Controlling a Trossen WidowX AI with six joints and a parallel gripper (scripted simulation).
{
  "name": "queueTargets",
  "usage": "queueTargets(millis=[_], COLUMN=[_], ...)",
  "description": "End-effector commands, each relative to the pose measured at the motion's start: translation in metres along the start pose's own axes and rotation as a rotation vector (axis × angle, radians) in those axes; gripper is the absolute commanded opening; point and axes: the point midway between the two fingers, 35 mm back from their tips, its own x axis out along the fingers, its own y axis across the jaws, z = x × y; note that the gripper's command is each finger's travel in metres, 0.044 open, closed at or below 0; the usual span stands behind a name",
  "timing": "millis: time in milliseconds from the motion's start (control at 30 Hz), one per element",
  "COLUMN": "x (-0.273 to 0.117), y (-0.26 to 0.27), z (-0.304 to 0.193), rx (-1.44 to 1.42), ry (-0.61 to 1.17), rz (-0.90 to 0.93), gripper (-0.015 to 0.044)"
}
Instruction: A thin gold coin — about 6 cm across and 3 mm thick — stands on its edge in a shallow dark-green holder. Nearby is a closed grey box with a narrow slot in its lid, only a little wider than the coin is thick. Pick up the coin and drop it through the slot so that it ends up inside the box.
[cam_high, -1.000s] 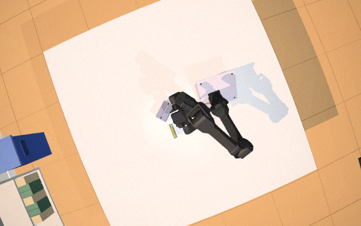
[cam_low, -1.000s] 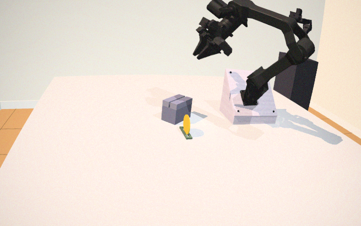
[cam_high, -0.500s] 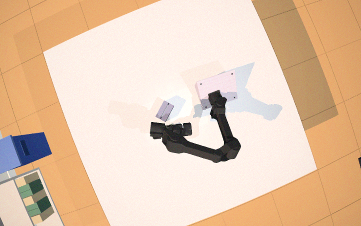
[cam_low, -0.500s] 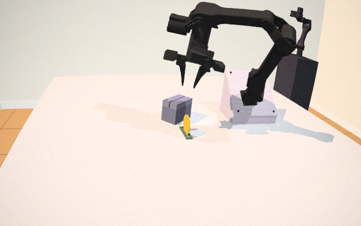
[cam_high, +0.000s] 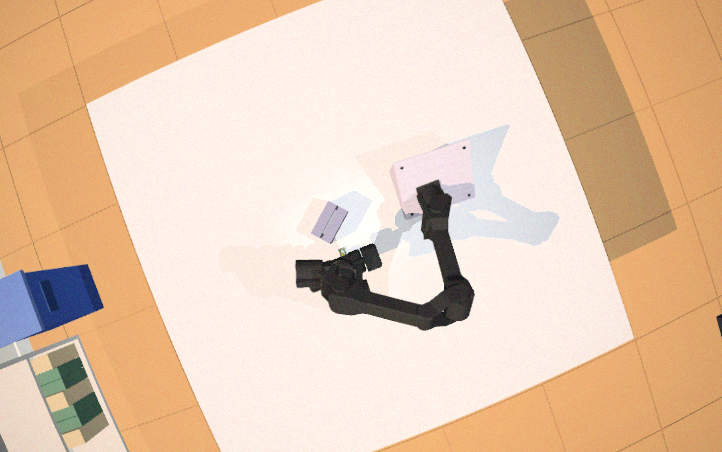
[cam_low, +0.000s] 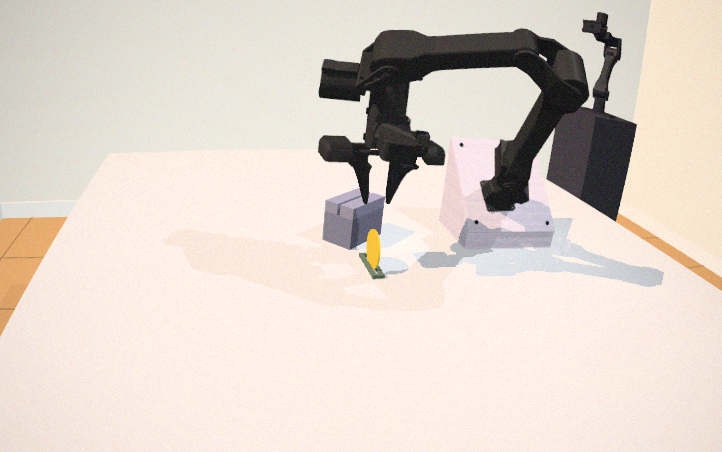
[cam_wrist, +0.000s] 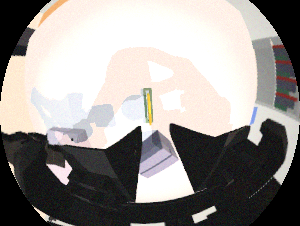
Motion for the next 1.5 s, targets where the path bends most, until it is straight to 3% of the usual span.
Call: queueTargets(millis=[0, 1467], x=[0.014, 0.086], y=[0.003, 0.002], z=[0.002, 0.002], rx=[0.001, 0.001], ry=[-0.006, -0.006], rz=[0.004, 0.003], gripper=[0.0161, 0.0161])
